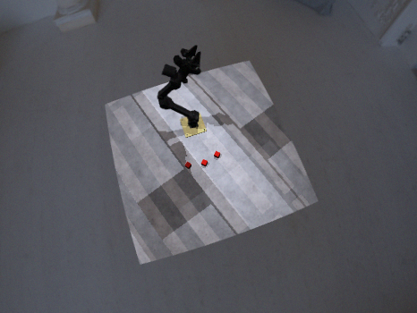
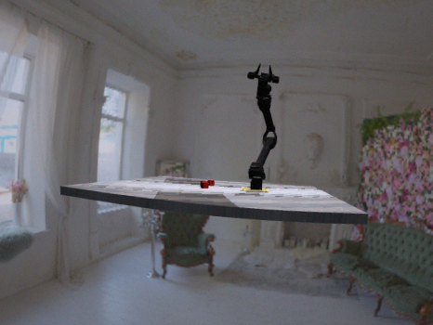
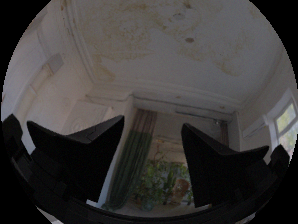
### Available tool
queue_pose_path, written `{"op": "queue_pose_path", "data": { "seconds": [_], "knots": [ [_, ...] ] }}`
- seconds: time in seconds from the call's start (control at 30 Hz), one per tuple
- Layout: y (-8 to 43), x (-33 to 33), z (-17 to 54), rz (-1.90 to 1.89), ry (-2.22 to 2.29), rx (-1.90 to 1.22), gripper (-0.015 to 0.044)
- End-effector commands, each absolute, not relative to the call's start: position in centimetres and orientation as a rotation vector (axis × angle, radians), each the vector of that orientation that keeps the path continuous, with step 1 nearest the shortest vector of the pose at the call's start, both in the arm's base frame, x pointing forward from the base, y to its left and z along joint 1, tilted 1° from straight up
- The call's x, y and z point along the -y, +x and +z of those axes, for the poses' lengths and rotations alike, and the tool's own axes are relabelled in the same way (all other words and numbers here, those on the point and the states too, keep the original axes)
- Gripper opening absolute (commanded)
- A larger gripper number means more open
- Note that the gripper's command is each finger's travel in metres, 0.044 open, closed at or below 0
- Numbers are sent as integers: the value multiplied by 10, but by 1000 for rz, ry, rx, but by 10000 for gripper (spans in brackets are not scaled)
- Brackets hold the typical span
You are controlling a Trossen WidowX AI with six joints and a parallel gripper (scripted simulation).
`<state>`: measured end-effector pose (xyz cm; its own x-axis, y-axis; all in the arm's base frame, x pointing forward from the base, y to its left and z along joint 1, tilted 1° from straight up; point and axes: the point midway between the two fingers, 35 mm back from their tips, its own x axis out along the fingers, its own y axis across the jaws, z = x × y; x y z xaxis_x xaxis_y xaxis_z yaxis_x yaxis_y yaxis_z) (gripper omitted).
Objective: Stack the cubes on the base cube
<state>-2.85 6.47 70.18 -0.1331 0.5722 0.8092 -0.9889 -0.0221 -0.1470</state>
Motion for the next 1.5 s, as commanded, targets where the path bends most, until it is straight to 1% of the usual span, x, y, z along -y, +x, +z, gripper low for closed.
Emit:
{"op": "queue_pose_path", "data": {
  "seconds": [0.0, 0.37, 0.73, 1.1, 1.47],
  "knots": [
    [-5, -101, 691, 1433, 541, 790, 265],
    [66, -166, 654, 1216, 274, 620, 265],
    [149, -201, 602, 1009, 29, 424, 265],
    [231, -203, 539, 818, -189, 201, 265],
    [302, -174, 468, 654, -374, -50, 265]
  ]
}}
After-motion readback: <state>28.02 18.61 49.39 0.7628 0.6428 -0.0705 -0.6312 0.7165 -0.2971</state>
